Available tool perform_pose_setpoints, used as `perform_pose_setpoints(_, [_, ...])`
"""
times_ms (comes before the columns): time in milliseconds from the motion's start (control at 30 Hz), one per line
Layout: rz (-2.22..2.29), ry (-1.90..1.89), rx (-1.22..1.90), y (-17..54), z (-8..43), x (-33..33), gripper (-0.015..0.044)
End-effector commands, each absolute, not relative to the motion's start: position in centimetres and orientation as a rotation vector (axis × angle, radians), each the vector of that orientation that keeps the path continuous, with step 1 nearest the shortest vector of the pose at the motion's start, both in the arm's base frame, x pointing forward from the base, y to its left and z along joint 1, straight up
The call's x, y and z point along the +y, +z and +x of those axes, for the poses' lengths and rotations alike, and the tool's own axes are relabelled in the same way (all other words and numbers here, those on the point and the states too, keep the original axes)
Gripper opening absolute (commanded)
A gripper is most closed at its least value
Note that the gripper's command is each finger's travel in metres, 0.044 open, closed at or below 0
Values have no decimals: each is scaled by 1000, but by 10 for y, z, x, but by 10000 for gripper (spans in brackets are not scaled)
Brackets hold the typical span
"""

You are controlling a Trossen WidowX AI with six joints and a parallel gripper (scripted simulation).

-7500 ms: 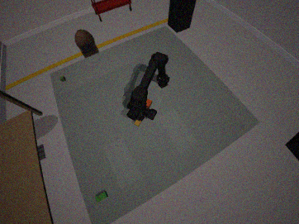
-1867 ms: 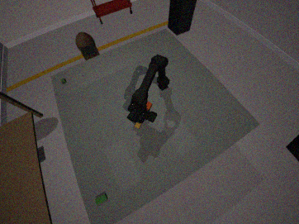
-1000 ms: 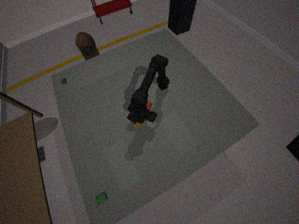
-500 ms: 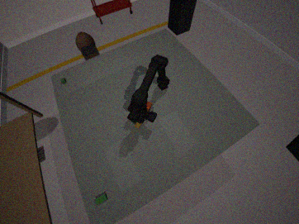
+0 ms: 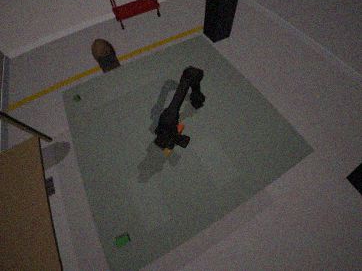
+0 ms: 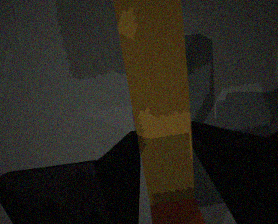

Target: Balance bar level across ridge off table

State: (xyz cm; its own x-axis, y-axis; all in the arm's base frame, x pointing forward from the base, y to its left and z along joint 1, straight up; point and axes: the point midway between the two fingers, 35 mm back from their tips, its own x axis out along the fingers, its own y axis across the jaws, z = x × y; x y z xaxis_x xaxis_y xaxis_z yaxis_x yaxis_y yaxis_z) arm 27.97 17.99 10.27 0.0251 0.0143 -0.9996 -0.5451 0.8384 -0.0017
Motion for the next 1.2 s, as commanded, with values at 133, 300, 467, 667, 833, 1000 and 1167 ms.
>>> perform_pose_setpoints(133, [-445,455,1495,103,280,180,172])
perform_pose_setpoints(300, [-445,455,1495,103,280,180,173])
perform_pose_setpoints(467, [-445,455,1495,103,280,180,185])
perform_pose_setpoints(667, [-445,455,1495,103,280,180,185])
perform_pose_setpoints(833, [-445,455,1495,103,280,180,237])
perform_pose_setpoints(1000, [-445,455,1495,103,280,180,369])
perform_pose_setpoints(1167, [-445,455,1495,103,280,180,440])
